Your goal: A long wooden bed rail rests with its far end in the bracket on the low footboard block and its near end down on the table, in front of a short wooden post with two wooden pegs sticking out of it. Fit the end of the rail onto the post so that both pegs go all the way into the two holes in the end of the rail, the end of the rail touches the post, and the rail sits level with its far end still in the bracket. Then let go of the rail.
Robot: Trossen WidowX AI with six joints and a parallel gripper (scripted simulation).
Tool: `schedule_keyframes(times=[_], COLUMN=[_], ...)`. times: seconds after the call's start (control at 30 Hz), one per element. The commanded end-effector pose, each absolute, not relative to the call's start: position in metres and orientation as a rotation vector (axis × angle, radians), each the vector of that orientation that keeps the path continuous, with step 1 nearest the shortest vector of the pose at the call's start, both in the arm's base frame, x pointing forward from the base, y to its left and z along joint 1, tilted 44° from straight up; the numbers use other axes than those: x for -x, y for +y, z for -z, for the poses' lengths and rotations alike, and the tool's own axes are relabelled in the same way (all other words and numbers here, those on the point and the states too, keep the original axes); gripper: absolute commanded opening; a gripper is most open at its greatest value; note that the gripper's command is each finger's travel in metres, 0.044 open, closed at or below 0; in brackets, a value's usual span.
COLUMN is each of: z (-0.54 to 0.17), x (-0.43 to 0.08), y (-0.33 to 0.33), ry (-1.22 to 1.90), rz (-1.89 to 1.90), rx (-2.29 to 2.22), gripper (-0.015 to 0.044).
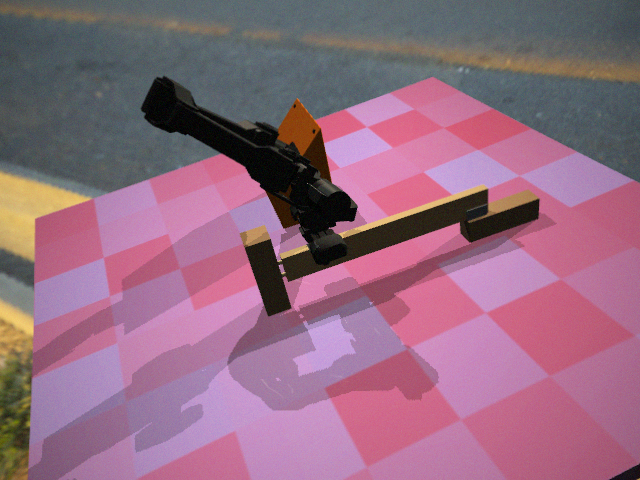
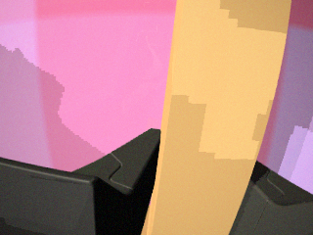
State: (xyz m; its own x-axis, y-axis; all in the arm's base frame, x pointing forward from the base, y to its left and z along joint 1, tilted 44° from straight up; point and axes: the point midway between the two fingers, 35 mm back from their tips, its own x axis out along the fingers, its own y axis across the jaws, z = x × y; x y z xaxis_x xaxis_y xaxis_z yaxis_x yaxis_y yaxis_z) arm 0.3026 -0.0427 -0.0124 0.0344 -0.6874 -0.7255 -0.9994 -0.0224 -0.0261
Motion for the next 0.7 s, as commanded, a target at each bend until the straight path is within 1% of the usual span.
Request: schedule_keyframes(times=[0.0,0.67], z=[0.0112,0.0062], x=[-0.3031,-0.3031], y=[-0.0439,-0.0475], ry=[1.707,1.707], rz=[-0.732,-0.732], rx=[1.77,1.77], gripper=[0.0,0.0])
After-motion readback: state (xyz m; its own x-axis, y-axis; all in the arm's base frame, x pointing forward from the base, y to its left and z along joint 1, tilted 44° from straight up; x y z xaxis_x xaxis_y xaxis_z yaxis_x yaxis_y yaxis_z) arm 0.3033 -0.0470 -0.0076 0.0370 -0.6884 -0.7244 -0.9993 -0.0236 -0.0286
